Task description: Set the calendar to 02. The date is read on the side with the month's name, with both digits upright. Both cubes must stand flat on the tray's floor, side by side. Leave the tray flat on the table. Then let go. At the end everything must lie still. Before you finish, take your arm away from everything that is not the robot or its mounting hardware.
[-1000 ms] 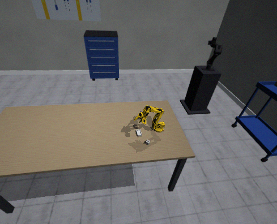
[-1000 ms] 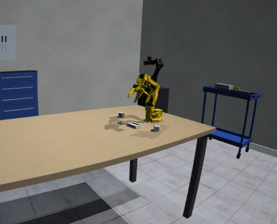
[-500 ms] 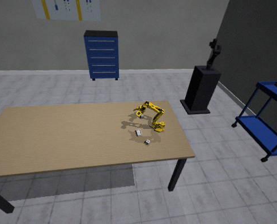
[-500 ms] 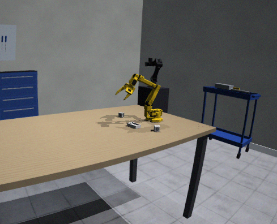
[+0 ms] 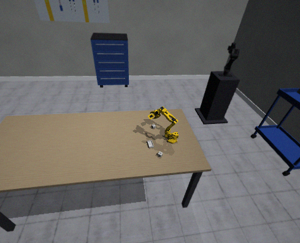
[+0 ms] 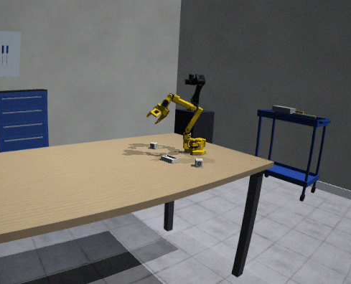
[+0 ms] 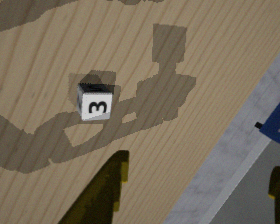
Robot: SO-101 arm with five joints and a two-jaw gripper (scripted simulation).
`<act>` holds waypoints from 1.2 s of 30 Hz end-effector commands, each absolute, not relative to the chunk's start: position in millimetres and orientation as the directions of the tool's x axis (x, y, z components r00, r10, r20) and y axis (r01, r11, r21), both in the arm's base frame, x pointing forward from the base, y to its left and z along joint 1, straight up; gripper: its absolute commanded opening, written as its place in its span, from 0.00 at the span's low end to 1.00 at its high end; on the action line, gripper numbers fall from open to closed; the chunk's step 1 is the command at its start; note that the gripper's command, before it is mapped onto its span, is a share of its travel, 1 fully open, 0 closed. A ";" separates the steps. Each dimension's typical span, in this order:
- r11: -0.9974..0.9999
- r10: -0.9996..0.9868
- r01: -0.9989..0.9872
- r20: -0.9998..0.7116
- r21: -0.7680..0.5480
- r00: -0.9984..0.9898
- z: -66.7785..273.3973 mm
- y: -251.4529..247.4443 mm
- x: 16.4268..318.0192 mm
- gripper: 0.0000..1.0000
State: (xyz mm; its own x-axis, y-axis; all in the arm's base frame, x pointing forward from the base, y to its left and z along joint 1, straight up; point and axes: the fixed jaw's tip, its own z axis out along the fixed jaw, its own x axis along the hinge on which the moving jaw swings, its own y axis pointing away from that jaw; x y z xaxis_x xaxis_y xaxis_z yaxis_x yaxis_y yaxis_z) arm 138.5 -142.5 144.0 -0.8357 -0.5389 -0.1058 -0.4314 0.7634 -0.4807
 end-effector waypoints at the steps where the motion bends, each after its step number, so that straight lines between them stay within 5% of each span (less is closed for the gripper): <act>1: 0.783 -0.475 -0.356 -0.122 -0.510 -0.871 149.1 -153.0 130.8 0.35; 21: 0.817 -0.414 -0.311 -0.119 -0.485 -0.902 143.7 -161.2 121.8 0.35; 36: 0.908 -0.392 -0.379 -0.043 -0.177 -0.919 85.0 -159.9 120.8 0.35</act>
State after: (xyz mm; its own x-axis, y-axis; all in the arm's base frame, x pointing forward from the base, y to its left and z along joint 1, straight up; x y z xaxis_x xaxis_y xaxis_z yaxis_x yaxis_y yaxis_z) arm 121.7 -157.3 93.6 -0.9084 -0.4151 -0.0494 -0.3958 0.8922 -0.2177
